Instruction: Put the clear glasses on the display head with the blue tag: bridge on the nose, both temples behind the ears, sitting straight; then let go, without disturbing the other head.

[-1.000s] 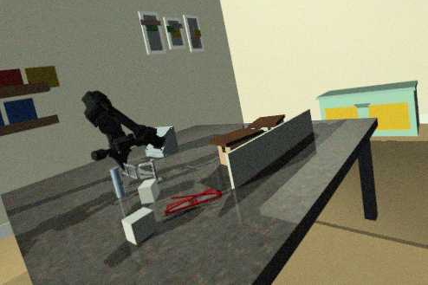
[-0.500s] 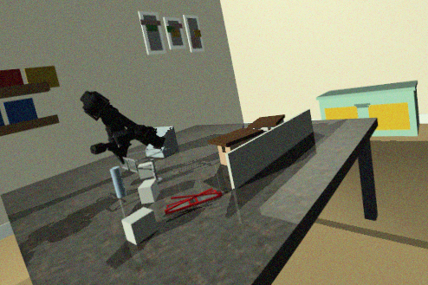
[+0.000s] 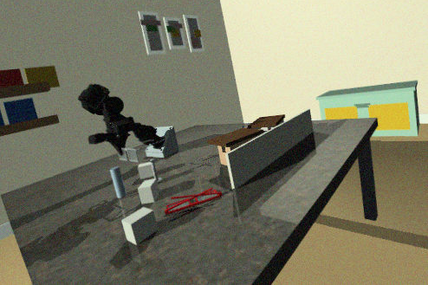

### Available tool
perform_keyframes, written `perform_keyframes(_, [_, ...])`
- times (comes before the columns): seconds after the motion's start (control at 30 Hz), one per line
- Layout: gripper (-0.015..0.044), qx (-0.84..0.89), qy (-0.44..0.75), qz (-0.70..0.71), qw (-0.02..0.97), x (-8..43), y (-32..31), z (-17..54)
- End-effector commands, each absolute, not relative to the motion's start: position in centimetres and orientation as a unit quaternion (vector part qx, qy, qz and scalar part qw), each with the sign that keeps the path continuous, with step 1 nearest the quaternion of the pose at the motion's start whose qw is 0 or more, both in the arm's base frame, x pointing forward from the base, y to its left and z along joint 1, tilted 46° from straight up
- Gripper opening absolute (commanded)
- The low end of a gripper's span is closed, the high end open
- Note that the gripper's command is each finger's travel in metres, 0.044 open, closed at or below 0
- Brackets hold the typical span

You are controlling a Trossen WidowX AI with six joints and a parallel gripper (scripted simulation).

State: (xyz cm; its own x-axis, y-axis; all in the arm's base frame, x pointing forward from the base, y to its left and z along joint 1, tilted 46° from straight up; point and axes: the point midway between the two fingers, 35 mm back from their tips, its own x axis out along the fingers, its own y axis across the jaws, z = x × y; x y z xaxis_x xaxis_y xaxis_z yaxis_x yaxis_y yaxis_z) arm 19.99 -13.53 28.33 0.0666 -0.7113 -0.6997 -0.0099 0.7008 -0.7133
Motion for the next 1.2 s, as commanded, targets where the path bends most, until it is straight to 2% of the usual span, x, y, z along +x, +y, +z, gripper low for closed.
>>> perform_keyframes(0.0, [0.0000, -0.328, 0.646, -0.220, 0.653, 21.2, -13.3, 28.5])
perform_keyframes(0.53, [0.0000, -0.522, 0.682, 0.002, 0.512, 27.6, -12.0, 27.9])
perform_keyframes(1.07, [0.0000, -0.659, 0.645, 0.220, 0.317, 33.7, -9.8, 25.9])
perform_keyframes(1.17, [0.0000, -0.664, 0.642, 0.229, 0.308, 33.9, -9.7, 25.8])
